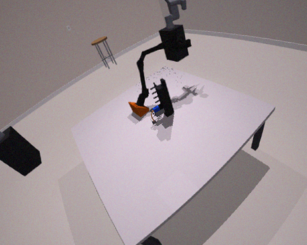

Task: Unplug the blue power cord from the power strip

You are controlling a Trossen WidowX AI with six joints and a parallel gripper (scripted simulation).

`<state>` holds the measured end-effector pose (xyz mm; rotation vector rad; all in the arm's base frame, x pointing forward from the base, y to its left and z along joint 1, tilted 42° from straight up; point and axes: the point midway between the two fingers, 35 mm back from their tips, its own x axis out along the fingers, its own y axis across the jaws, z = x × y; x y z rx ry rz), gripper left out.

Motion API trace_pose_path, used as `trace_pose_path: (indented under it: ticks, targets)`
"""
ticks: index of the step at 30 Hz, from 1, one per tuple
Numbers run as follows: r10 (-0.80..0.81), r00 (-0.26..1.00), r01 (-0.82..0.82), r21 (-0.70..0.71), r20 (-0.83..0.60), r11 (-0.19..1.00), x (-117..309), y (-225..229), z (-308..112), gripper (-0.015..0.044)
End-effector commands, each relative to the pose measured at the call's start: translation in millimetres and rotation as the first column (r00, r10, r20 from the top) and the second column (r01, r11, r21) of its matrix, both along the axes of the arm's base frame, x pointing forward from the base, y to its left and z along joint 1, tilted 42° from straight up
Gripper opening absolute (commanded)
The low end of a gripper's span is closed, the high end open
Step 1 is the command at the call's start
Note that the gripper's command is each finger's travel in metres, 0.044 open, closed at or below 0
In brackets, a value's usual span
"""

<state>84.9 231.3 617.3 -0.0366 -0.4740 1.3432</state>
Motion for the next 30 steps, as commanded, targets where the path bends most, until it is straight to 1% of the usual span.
trace_pose_path:
  ticks: [1, 5, 8, 12, 16, 23, 30]
  targets:
    - [-0.129, 0.982, 0.116, -0.094, -0.137, 0.989, 55.0, 15.2, -34.2, 0.016]
    - [-0.256, 0.932, 0.215, -0.175, -0.255, 0.961, 106.6, 16.8, -67.4, 0.016]
    - [-0.352, 0.872, 0.283, -0.235, -0.34, 0.93, 144.7, 10.8, -93.9, 0.016]
    - [-0.473, 0.762, 0.363, -0.313, -0.443, 0.878, 192.9, -6.4, -131.1, 0.016]
    - [-0.575, 0.618, 0.426, -0.387, -0.536, 0.818, 235.7, -32.8, -170.2, 0.016]
    - [-0.674, 0.373, 0.486, -0.484, -0.638, 0.728, 282.5, -83.8, -226.5, 0.016]
    - [-0.704, 0.096, 0.519, -0.568, -0.703, 0.639, 311.6, -144.9, -282.1, 0.016]
